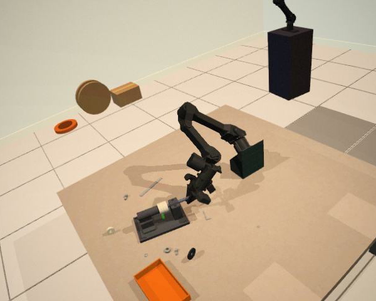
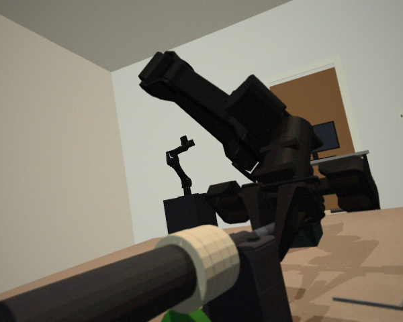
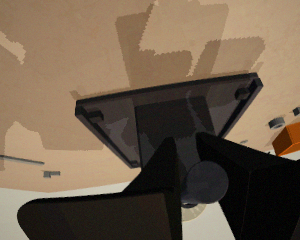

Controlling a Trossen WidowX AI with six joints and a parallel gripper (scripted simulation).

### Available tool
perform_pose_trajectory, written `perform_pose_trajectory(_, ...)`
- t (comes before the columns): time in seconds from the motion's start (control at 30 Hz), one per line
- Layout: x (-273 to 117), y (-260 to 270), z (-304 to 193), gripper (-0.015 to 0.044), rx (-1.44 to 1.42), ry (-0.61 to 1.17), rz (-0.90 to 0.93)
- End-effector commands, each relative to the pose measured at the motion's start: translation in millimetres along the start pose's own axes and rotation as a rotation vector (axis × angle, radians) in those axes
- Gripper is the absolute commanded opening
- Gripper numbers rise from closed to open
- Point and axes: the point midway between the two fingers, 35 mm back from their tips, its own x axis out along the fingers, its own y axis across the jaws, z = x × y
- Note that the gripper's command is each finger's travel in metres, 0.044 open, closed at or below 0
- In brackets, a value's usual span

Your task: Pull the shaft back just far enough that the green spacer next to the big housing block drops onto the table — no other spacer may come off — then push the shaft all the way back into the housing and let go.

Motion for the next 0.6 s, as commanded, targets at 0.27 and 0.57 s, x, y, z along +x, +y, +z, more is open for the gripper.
perform_pose_trajectory(0.27,1.1,0.8,-1.7,0.0,0.0,0.001,0.004)
perform_pose_trajectory(0.57,1.6,0.8,-2.3,0.0,0.0,0.001,0.004)
